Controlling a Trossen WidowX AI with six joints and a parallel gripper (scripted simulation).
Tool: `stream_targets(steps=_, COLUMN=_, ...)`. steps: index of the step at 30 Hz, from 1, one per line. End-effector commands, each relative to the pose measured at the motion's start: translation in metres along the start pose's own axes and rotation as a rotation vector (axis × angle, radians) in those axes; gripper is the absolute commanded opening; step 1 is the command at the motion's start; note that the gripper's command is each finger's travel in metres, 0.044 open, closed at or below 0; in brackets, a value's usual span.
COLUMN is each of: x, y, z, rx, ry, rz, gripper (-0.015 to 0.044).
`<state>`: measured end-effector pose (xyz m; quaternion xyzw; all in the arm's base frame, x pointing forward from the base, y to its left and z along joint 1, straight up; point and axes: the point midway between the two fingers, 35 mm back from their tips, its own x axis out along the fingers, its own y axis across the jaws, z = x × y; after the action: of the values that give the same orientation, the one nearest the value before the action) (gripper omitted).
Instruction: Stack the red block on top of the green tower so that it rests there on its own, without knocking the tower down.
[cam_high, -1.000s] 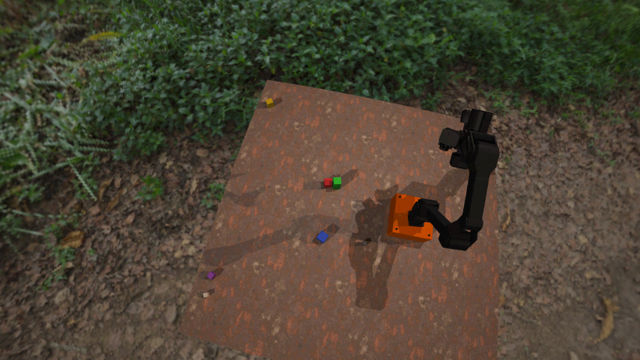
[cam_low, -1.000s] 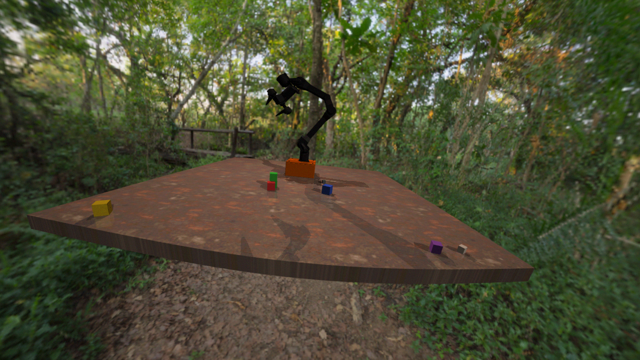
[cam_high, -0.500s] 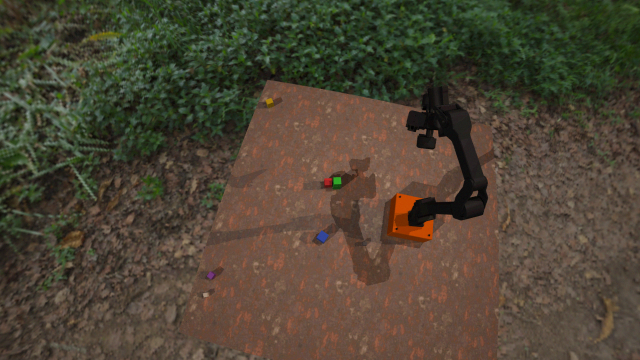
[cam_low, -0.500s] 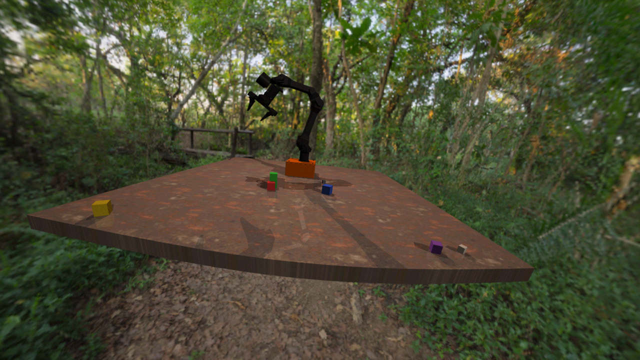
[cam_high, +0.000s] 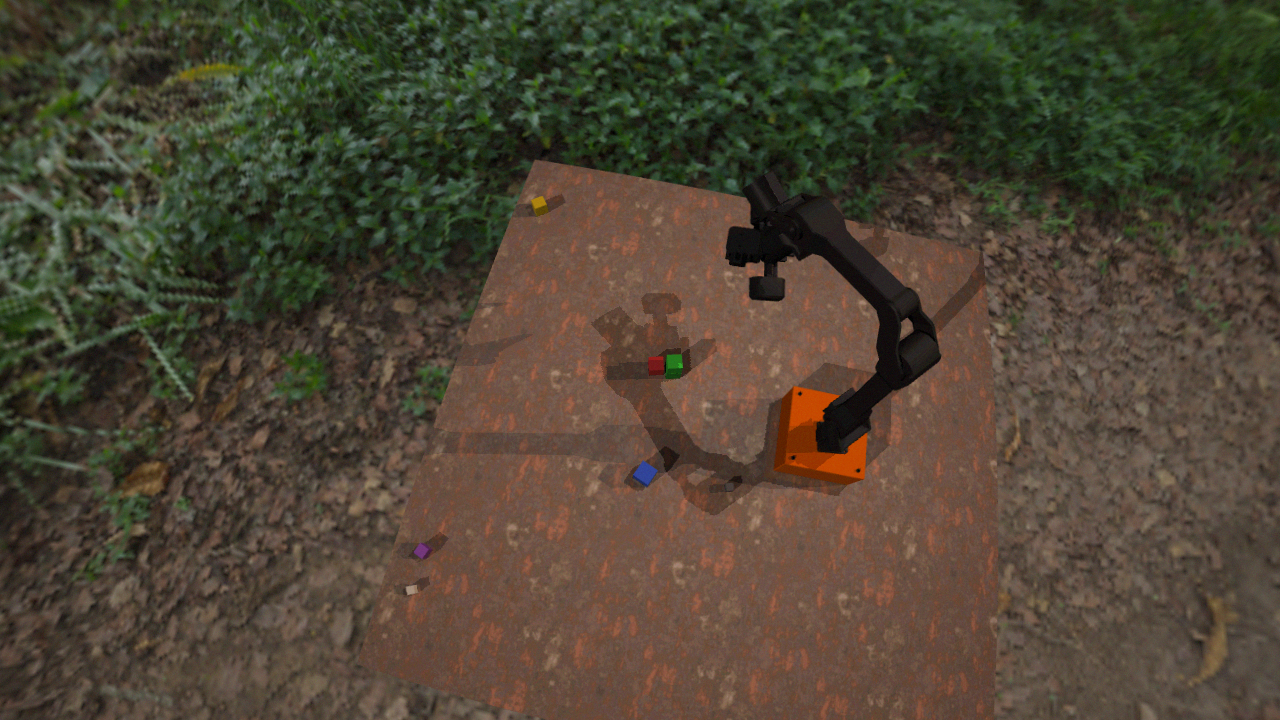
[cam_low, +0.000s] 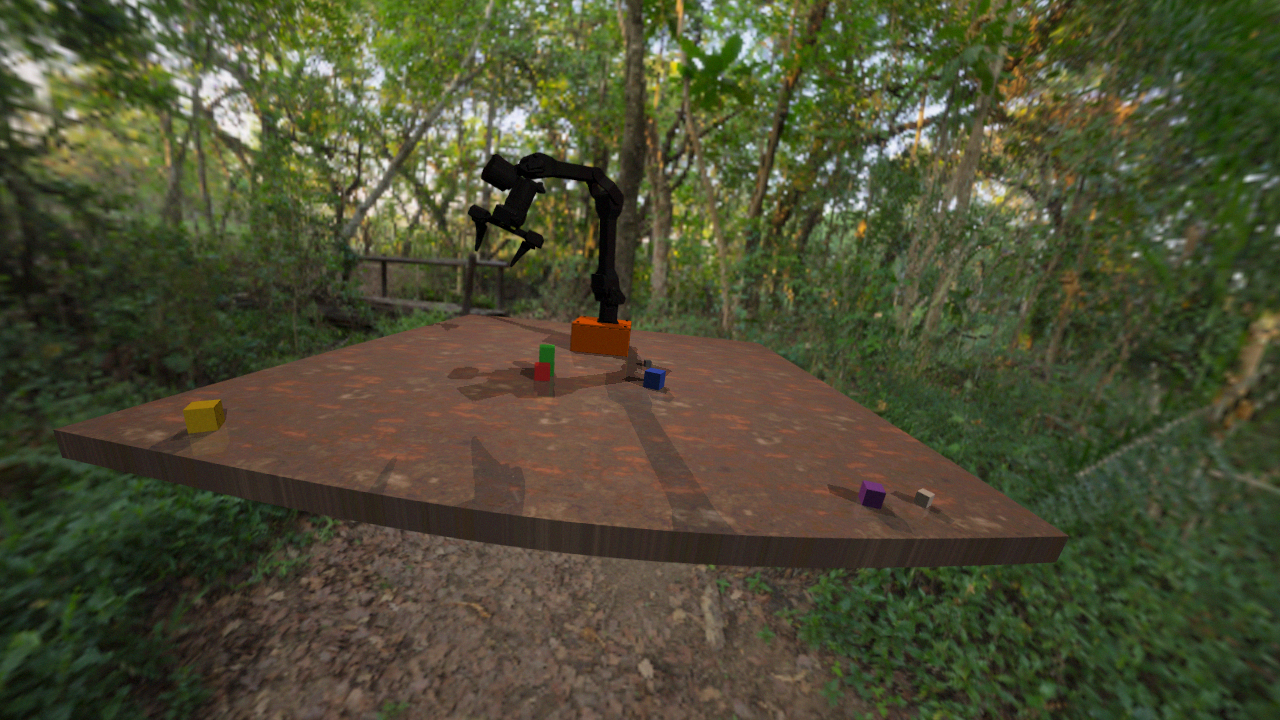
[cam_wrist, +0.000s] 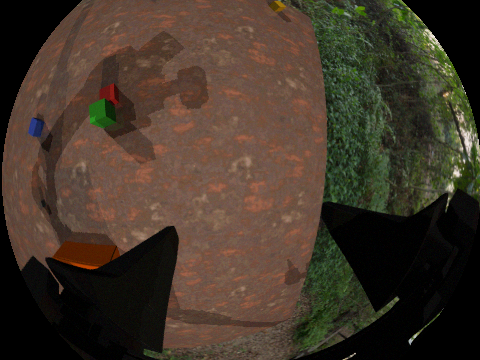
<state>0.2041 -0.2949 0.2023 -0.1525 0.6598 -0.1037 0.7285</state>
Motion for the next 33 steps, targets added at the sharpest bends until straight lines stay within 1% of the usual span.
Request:
stream_targets(steps=1, x=0.018, y=0.017, z=0.039, rx=-0.009, ry=-0.026, rz=0.06, gripper=0.044)
stream_targets(steps=9, x=0.058, y=0.074, z=0.109, rx=-0.033, ry=-0.026, rz=0.199, gripper=0.044)
stream_targets(steps=18, x=0.097, y=0.164, z=0.171, rx=-0.065, ry=0.027, rz=0.336, gripper=0.044)
stream_targets(steps=20, x=0.102, y=0.178, z=0.177, rx=-0.069, ry=0.039, rz=0.354, gripper=0.044)
stream_targets(steps=27, x=0.106, y=0.181, z=0.179, rx=-0.07, ry=0.041, rz=0.356, gripper=0.044)
stream_targets(steps=33, x=0.145, y=0.195, z=0.177, rx=-0.07, ry=0.041, rz=0.356, gripper=0.044)
